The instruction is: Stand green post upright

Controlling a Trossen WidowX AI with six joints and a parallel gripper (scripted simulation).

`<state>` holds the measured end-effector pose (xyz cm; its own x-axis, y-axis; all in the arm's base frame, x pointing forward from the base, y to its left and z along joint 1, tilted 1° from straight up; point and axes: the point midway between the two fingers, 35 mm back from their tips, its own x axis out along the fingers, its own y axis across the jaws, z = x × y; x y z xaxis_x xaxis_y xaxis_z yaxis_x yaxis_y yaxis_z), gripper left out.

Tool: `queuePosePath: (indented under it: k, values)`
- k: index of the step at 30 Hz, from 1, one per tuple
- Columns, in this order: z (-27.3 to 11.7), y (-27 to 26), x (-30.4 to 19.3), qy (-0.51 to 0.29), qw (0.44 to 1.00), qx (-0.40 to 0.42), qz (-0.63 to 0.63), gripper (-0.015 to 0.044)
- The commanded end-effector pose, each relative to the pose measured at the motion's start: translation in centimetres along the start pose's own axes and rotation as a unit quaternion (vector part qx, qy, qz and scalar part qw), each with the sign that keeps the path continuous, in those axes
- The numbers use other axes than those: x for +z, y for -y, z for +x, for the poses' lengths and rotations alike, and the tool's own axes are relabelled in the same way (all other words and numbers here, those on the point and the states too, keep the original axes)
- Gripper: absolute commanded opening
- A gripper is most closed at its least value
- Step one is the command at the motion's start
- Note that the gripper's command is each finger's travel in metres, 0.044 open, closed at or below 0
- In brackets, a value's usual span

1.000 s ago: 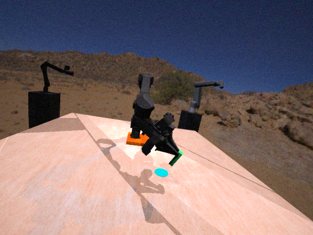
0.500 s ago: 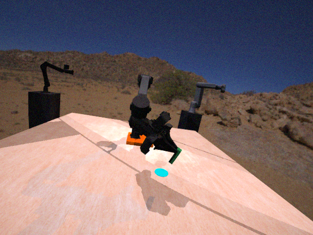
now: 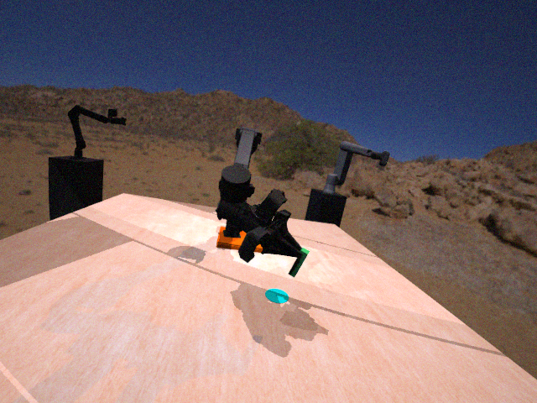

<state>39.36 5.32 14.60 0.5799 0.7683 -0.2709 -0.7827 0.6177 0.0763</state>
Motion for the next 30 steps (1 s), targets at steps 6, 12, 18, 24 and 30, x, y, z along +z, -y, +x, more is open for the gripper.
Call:
queuePosePath:
  k: [6,12,18,24,30]
  values:
    - [-0.8,-0.6,-0.2,0.021,1.0,0.01,-0.004,0.0022]
    - [-1.2,-1.0,-0.3,0.034,0.999,0.016,-0.009,0.0022]
    - [-1.7,-1.4,-0.3,0.046,0.999,0.022,-0.015,0.0022]
    - [-2.2,-1.9,-0.4,0.057,0.998,0.029,-0.022,0.0022]
    - [-2.6,-2.4,-0.5,0.068,0.997,0.035,-0.028,0.0022]
